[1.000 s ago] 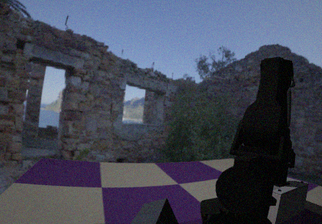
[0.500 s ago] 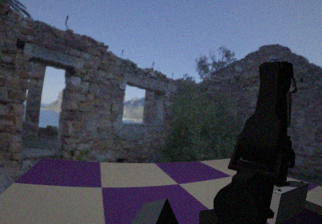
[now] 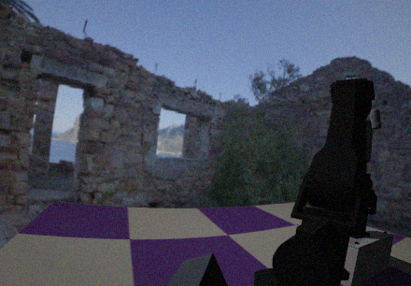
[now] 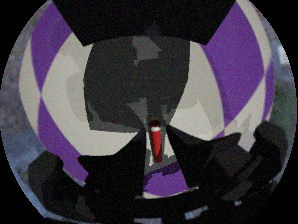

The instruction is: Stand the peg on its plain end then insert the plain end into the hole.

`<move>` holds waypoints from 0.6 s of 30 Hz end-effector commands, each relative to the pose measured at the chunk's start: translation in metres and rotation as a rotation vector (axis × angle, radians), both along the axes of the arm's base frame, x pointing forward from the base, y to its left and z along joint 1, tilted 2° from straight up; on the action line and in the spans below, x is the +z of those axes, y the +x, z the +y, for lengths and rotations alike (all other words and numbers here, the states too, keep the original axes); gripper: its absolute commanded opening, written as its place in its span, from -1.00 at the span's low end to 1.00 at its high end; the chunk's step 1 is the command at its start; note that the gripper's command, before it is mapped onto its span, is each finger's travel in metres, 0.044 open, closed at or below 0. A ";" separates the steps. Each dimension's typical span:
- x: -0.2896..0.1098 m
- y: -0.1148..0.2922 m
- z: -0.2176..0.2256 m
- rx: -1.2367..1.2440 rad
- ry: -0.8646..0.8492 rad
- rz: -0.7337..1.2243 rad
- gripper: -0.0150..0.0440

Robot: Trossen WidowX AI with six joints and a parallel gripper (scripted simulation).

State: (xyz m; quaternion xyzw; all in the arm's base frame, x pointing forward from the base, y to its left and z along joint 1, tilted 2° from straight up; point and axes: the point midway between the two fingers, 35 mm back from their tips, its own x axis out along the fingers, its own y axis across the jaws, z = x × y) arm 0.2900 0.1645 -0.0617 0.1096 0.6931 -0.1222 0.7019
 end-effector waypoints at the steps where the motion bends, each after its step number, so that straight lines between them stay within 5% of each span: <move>1: 0.000 0.000 0.001 -0.003 0.005 0.002 -0.12; 18: 0.000 0.000 0.001 -0.003 0.005 0.002 -0.33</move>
